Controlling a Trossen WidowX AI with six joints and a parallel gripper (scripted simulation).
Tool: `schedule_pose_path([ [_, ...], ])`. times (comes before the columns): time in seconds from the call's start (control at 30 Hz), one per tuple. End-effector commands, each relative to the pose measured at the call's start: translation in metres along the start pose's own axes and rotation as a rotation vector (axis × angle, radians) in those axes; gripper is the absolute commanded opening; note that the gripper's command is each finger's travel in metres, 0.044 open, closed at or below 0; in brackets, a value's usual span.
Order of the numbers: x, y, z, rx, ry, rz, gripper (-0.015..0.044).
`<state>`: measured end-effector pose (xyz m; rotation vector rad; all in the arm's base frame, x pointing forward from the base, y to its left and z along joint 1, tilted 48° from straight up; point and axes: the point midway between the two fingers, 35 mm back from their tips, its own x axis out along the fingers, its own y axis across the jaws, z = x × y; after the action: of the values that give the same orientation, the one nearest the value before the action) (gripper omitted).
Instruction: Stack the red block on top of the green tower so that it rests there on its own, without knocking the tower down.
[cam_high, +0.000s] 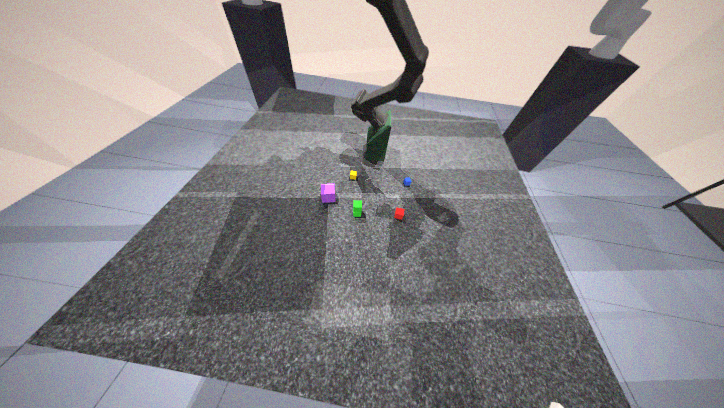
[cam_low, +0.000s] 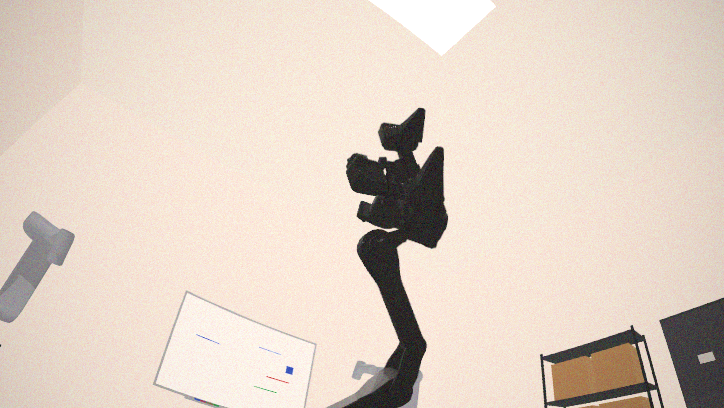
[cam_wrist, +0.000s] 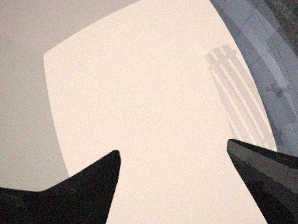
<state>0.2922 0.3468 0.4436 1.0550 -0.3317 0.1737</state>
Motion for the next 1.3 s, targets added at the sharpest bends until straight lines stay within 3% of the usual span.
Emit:
schedule_pose_path([
  [0.0, -0.001, 0.002, 0.001, 0.007, 0.001, 0.002, 0.0426],
  [0.37, -0.057, 0.082, 0.078, 0.525, 0.067, 0.172, 0.044],
  [0.73, -0.115, 0.148, 0.226, 1.377, 0.199, 0.441, 0.044],
  [0.97, -0.128, 0.144, 0.334, 1.916, 0.281, 0.56, 0.044],
  [1.27, -0.109, 0.086, 0.443, 2.544, 0.317, 0.627, 0.044],
])
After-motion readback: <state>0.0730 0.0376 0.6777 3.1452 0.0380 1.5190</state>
